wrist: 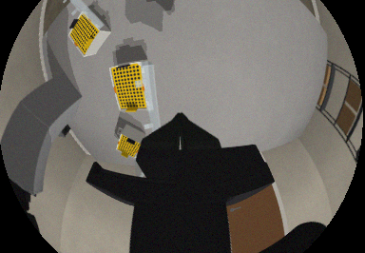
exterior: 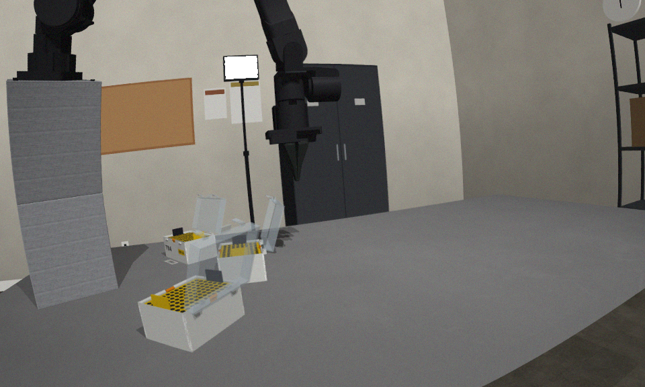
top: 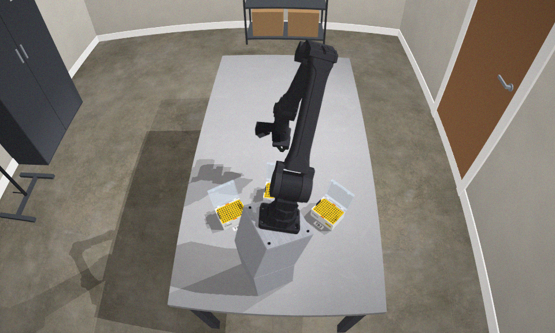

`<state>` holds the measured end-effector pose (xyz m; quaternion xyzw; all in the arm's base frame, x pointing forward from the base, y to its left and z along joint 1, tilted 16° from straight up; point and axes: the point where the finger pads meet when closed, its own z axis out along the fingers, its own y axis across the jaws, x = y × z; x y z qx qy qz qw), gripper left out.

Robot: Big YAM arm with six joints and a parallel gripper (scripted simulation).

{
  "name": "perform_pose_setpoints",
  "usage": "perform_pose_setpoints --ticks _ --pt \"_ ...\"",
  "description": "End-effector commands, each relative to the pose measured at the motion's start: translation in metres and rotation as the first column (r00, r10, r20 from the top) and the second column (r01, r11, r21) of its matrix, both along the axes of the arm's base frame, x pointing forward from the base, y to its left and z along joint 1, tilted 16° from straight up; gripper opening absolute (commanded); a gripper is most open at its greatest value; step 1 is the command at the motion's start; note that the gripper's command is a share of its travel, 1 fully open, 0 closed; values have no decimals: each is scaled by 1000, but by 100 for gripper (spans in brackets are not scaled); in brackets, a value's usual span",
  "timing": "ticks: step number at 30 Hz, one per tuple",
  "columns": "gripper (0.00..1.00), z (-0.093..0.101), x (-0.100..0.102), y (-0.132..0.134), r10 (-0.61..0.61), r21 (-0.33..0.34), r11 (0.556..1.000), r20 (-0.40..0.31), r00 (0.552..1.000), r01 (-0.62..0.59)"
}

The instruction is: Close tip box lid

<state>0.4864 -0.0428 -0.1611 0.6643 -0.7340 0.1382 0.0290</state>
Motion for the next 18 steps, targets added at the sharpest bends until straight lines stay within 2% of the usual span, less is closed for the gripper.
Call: perform_pose_setpoints --ticks 1,3,4,17,18 --pt "0 6 -4 -1 -14 -3 1000 -3 1000 14" --pt "0 0 -1 -2 -13 -3 1000 -1 1000 13" --pt "0 5 5 0 -1 -1 1000 12 1000 1" --pt "0 5 5 0 -1 -1 1000 12 1000 1" --pt "0 -5 5 -5 -14 -4 1000 7 1000 14"
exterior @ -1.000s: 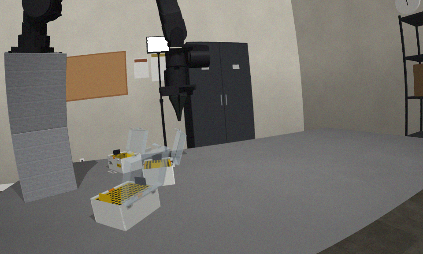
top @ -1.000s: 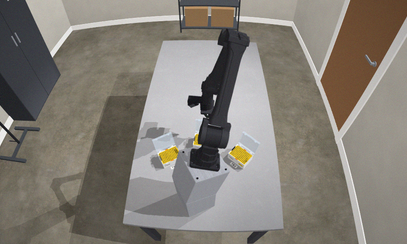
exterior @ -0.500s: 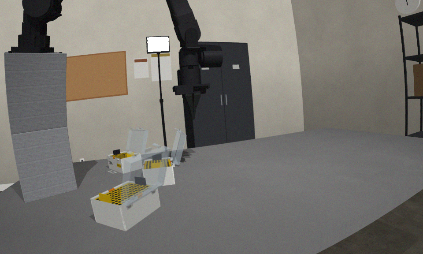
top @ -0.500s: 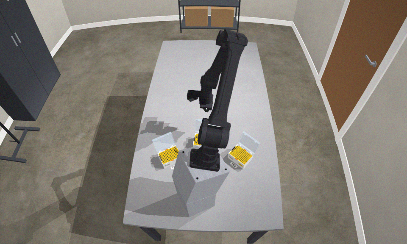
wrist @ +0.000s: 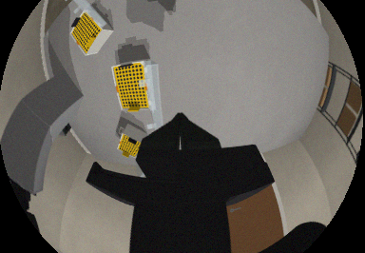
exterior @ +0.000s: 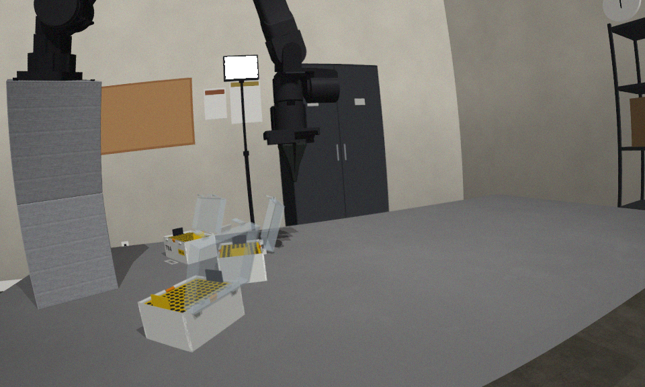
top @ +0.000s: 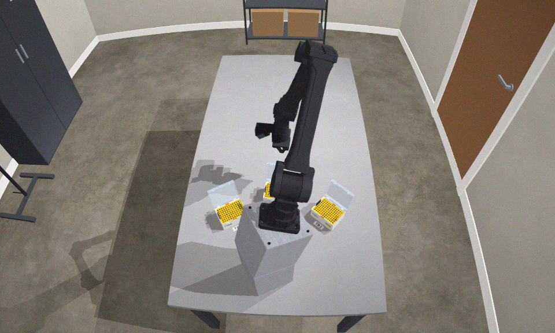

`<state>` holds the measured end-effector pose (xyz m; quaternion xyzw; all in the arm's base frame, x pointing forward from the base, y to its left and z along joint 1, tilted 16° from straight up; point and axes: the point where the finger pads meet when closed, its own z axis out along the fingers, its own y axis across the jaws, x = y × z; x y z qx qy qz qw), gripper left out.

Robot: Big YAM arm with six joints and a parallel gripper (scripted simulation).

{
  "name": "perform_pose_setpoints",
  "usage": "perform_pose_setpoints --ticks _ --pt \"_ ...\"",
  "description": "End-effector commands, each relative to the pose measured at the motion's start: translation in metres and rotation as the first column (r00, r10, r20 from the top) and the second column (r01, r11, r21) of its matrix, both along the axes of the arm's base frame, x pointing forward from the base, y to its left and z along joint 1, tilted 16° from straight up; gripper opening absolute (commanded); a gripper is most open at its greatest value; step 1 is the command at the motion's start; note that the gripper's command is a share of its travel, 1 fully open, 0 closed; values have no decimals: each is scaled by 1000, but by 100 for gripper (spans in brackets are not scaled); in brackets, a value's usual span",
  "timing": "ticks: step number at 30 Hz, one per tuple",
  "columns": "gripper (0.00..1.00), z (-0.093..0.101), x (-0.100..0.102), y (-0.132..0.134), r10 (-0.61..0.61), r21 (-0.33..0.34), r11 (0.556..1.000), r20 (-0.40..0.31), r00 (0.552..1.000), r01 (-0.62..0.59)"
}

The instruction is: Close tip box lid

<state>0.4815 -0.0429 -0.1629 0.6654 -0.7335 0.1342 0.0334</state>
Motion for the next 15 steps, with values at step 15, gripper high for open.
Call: perform_pose_setpoints --ticks 15 --pt "0 -12 24 -1 18 -5 1000 46 999 -18"
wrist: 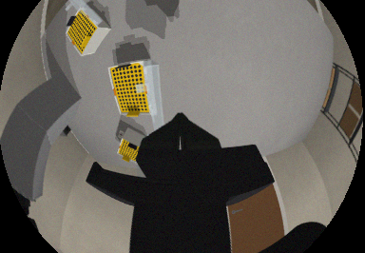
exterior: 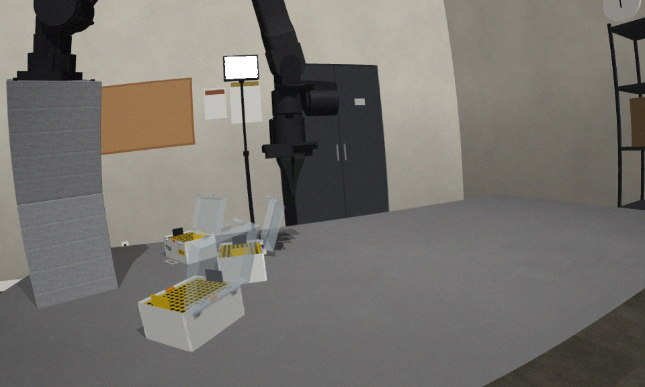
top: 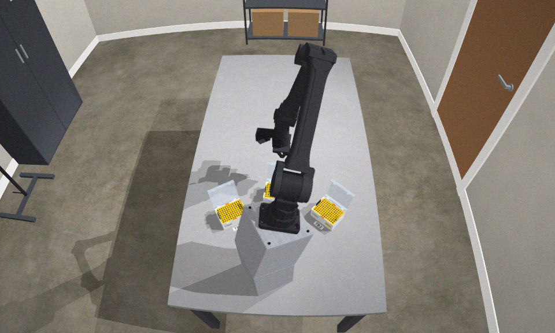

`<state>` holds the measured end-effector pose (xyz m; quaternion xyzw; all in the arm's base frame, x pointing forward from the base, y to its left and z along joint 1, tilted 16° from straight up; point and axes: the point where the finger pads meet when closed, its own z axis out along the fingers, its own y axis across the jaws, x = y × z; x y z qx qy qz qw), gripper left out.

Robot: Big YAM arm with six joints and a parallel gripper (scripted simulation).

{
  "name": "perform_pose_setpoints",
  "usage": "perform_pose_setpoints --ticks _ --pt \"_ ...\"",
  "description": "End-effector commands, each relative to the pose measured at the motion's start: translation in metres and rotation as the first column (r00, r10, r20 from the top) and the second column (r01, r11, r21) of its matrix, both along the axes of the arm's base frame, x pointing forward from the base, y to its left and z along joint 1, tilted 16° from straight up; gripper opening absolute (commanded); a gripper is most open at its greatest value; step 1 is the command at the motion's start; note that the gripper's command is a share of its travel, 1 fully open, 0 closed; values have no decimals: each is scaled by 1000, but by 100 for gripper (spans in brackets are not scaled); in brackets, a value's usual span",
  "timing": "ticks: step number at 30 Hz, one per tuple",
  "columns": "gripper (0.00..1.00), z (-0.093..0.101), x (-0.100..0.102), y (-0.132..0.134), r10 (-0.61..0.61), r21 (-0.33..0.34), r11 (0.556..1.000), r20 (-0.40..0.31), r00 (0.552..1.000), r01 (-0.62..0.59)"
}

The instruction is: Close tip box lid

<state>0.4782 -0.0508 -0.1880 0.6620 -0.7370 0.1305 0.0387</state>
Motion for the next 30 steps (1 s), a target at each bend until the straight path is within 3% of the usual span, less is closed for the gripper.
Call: perform_pose_setpoints --ticks 1,14,17,18,20,30 --pt "0 0 20 5 27 -4 1000 34 999 -27" --pt "0 -21 21 -9 8 -2 1000 32 999 -8" --pt "0 -13 28 -5 18 -3 1000 52 998 -18" --pt "0 -25 21 -6 17 -2 1000 32 999 -17" --pt "0 -28 21 -9 12 -2 1000 31 999 -12" --pt "0 -20 19 -5 10 -1 1000 32 999 -10"
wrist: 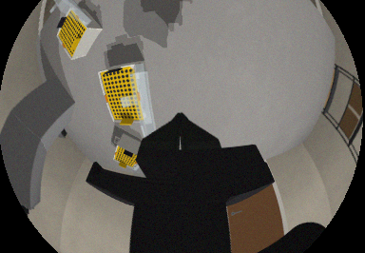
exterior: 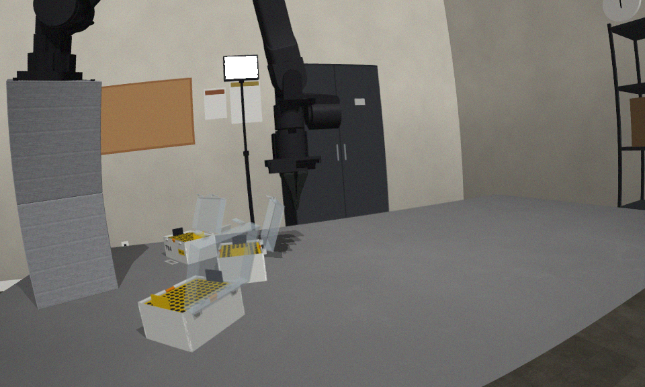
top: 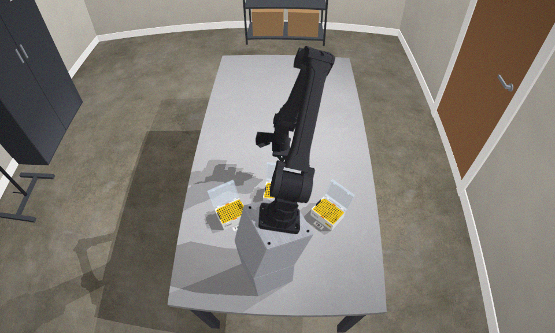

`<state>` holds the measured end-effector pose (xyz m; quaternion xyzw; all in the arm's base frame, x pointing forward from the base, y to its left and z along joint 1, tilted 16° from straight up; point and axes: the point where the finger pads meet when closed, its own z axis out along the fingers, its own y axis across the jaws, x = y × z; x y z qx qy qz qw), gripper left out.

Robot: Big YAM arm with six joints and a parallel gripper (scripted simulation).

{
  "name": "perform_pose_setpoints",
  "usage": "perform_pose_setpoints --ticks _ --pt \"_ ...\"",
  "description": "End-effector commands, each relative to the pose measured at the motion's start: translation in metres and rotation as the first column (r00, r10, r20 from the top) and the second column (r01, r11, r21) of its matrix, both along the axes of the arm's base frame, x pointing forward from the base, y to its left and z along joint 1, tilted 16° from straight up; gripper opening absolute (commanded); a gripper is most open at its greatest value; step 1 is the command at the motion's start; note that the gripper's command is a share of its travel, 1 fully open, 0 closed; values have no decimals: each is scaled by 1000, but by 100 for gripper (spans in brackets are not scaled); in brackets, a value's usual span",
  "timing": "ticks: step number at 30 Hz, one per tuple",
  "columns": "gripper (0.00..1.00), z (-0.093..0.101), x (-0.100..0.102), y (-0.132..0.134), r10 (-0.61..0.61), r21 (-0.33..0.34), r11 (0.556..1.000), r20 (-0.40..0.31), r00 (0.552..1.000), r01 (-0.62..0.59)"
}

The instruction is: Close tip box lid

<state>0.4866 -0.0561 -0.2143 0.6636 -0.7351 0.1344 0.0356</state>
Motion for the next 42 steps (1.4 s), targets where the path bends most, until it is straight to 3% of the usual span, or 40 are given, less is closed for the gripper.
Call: perform_pose_setpoints --ticks 1,6,42 --pt "0 6 11 1 4 1 1000 23 1000 -4" --pt "0 14 9 -1 8 0 1000 40 999 -8" --pt "0 11 -33 11 5 2 1000 43 999 -5"
